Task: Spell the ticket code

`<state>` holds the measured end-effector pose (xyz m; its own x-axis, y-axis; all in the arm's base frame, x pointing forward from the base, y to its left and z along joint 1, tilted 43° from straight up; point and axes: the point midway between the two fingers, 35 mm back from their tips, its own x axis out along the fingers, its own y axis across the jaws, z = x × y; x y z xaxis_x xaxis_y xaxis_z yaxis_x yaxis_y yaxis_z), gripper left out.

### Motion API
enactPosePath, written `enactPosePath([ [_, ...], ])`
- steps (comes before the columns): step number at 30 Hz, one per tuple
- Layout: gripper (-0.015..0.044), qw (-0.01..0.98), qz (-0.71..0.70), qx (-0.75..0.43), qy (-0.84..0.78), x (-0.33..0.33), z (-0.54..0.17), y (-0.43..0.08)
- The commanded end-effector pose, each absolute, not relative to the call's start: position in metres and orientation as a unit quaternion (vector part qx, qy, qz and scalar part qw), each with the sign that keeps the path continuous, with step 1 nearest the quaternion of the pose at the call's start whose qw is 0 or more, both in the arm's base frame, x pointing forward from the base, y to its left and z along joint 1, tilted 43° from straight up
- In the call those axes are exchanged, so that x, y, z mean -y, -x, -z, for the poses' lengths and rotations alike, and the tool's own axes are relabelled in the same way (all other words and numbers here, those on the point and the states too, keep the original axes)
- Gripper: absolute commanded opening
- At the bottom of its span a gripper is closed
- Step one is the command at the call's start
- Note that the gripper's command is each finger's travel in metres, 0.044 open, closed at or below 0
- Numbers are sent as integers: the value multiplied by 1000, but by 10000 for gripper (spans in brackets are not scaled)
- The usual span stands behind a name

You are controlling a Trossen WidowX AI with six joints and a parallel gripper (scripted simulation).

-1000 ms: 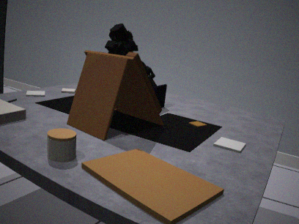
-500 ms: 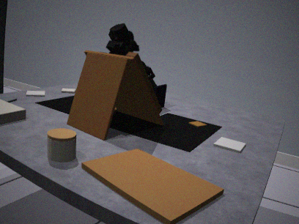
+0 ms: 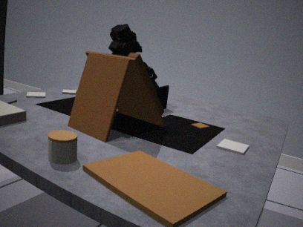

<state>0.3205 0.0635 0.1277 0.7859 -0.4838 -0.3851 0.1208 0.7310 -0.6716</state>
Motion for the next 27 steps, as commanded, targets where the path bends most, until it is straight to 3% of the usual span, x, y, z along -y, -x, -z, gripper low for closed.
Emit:
enactPosePath([
  [1, 0, 888, 172, -278, 324, -66, -127, -321],
  [27, 0, 888, 172, -278, 323, -77, -118, -323],
])
